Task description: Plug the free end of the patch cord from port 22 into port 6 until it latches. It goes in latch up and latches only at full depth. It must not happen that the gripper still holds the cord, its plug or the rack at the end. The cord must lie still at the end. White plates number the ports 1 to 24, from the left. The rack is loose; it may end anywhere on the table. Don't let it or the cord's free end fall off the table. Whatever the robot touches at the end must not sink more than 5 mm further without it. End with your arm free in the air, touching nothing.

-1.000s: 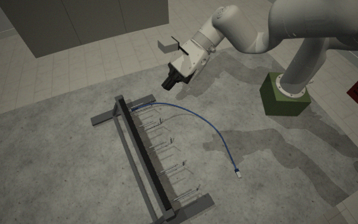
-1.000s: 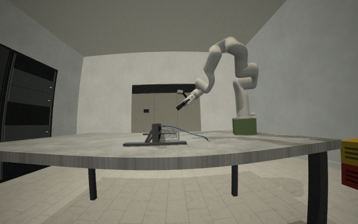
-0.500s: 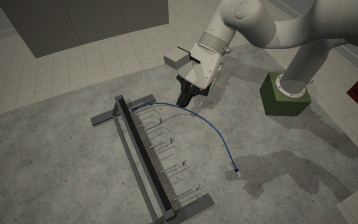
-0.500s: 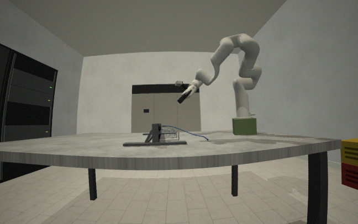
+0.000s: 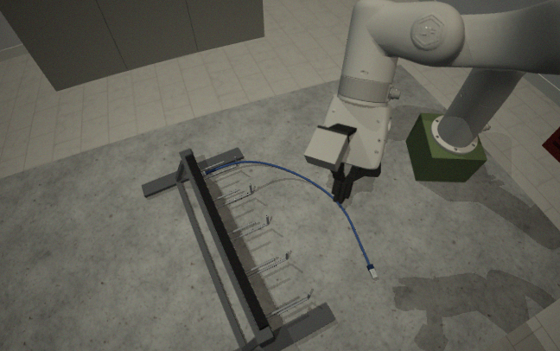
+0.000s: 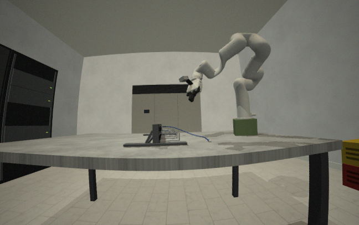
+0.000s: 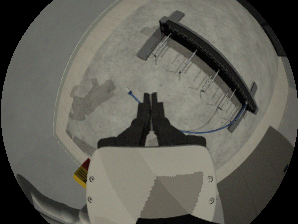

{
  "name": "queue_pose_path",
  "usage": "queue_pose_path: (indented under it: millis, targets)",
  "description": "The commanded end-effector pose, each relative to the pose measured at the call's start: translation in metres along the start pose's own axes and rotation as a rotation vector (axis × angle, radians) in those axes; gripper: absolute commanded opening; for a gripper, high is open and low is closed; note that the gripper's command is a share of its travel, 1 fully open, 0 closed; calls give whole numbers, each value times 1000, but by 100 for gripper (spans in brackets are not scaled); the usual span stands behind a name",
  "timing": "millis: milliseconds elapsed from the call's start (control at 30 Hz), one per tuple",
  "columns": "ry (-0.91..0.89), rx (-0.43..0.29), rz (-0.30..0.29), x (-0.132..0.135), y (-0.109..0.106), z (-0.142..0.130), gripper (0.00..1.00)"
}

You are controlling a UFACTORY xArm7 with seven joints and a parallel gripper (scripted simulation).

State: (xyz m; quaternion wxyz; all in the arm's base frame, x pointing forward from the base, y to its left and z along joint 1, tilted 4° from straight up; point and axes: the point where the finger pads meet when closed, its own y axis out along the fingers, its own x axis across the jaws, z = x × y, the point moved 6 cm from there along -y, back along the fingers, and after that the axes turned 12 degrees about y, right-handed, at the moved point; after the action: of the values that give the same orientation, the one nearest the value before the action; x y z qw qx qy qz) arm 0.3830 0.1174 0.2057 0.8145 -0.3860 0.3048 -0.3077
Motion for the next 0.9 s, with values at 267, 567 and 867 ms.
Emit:
queue_pose_path:
  millis: [267,567,867]
  targets:
    - [-282,-306,25,-42,67,-28,0]
    - [-493,-447,0,-64,113,-51,0]
    - [-711,-545,-32,-85,152,-74,0]
